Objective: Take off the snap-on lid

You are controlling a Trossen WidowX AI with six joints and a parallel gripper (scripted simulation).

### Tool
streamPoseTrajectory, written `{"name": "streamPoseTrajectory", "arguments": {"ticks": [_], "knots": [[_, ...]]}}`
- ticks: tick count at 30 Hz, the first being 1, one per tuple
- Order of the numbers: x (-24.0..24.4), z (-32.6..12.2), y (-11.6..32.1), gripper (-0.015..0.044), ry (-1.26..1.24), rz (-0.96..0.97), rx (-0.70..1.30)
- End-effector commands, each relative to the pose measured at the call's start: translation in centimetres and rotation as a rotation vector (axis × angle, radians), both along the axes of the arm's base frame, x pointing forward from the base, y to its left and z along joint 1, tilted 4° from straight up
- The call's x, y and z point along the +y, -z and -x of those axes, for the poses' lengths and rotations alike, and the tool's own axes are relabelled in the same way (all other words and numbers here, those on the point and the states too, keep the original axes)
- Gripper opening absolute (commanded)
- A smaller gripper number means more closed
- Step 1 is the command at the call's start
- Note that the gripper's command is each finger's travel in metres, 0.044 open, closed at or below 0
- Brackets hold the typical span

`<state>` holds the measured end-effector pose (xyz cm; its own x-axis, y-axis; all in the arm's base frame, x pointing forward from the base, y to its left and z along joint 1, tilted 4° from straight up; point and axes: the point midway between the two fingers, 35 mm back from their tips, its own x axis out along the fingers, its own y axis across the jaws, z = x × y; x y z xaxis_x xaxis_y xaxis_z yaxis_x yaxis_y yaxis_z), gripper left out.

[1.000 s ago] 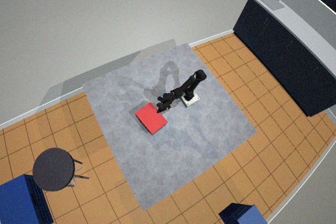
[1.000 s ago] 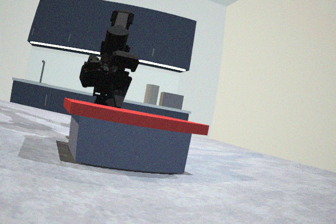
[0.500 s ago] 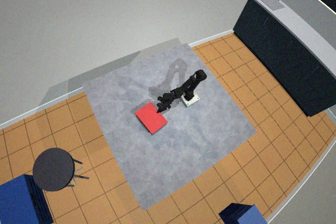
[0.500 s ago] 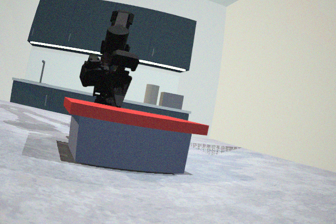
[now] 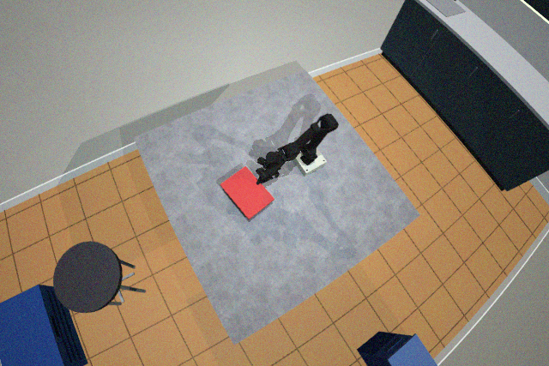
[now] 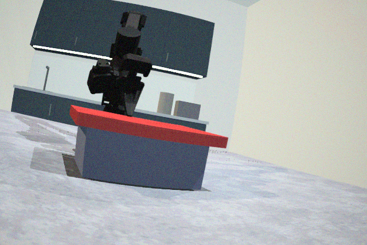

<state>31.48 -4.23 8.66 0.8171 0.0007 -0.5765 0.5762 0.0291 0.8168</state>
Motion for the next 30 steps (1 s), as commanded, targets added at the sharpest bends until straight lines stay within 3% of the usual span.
{"name": "streamPoseTrajectory", "arguments": {"ticks": [1, 30], "knots": [[0.01, 0.05, -0.43, 0.0000, 0.000, 0.002, -0.009], [0.01, 0.14, -1.01, 0.0000, 0.000, 0.002, -0.009]]}}
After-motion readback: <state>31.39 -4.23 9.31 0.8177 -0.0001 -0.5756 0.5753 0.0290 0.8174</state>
